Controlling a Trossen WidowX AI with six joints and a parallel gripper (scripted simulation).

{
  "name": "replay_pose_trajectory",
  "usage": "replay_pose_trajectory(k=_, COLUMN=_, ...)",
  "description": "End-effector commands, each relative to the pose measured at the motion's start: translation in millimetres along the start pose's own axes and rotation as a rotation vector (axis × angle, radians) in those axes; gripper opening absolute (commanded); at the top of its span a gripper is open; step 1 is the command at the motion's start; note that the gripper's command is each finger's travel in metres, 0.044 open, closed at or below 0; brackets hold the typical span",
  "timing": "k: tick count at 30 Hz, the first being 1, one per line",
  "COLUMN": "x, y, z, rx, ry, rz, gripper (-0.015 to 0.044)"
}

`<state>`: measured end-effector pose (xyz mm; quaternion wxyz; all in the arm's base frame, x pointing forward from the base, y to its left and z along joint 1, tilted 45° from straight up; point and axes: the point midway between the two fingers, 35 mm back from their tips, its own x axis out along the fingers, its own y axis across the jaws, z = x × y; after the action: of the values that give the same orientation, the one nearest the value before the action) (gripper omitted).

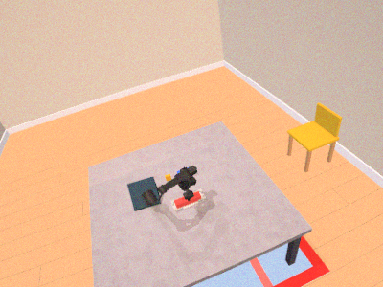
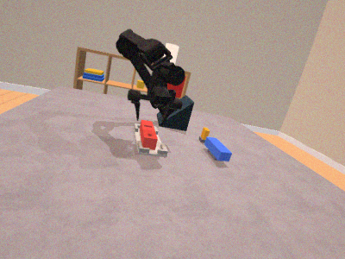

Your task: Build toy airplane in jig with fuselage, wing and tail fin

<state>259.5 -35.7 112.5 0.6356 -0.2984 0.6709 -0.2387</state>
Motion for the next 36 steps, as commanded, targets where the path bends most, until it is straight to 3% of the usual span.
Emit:
replay_pose_trajectory(k=1, x=-57, y=1, z=-1, rx=-0.035, ry=-0.025, rz=-0.005, gripper=0.0440)
replay_pose_trajectory(k=16, x=-64, y=9, z=9, rx=0.025, ry=-0.021, rz=0.003, gripper=0.0440)
replay_pose_trajectory(k=27, x=-67, y=140, z=66, rx=0.035, ry=-0.036, rz=0.022, gripper=0.0440)
replay_pose_trajectory(k=36, x=-49, y=252, z=76, rx=0.024, ry=-0.021, rz=0.012, gripper=0.0440)
